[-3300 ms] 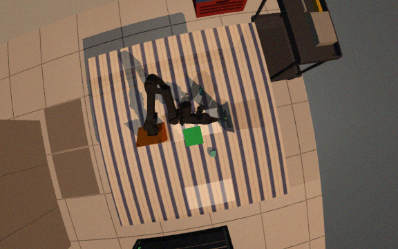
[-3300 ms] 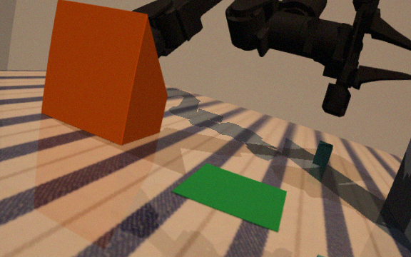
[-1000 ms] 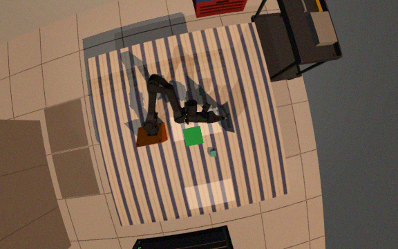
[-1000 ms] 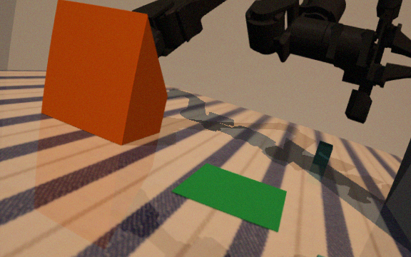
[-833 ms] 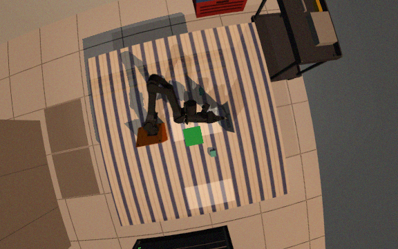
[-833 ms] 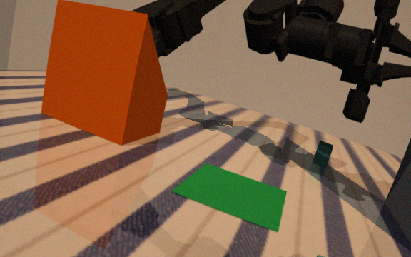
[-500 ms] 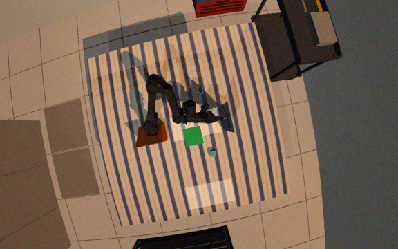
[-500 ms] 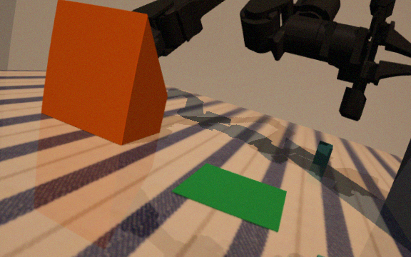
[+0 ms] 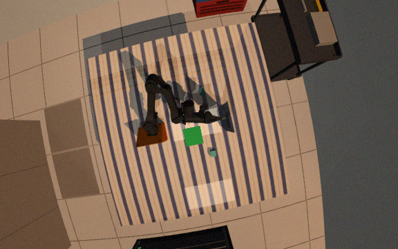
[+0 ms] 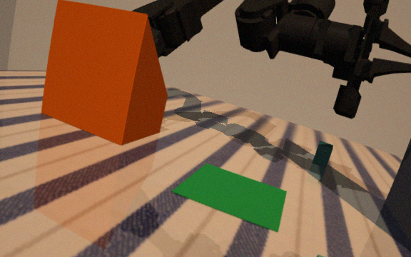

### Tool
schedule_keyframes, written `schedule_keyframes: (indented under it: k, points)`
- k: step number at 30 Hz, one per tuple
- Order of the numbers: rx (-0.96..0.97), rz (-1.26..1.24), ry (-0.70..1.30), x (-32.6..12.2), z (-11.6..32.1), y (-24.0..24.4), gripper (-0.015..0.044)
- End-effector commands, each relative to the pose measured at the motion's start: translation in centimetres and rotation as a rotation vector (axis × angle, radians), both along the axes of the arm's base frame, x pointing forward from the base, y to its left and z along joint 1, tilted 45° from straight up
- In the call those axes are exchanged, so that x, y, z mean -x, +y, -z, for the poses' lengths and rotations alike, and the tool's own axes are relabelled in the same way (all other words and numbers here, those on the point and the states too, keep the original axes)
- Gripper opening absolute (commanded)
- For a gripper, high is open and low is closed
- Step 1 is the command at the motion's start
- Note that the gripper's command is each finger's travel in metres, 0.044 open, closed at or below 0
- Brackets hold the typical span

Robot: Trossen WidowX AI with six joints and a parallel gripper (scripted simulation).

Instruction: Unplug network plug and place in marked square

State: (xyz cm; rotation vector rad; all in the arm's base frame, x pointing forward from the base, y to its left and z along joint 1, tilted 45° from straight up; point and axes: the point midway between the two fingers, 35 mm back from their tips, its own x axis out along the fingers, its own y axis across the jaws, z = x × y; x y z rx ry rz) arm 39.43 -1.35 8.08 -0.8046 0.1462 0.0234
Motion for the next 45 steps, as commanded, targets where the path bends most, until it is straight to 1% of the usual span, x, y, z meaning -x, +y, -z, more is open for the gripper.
schedule_keyframes:
  k: [1,45]
  points:
    - [-0.003,-0.004,0.007,0.5,0.2,0.1,0.0000]
    - [-0.003,-0.004,0.008,2.9,0.2,-0.2,0.0000]
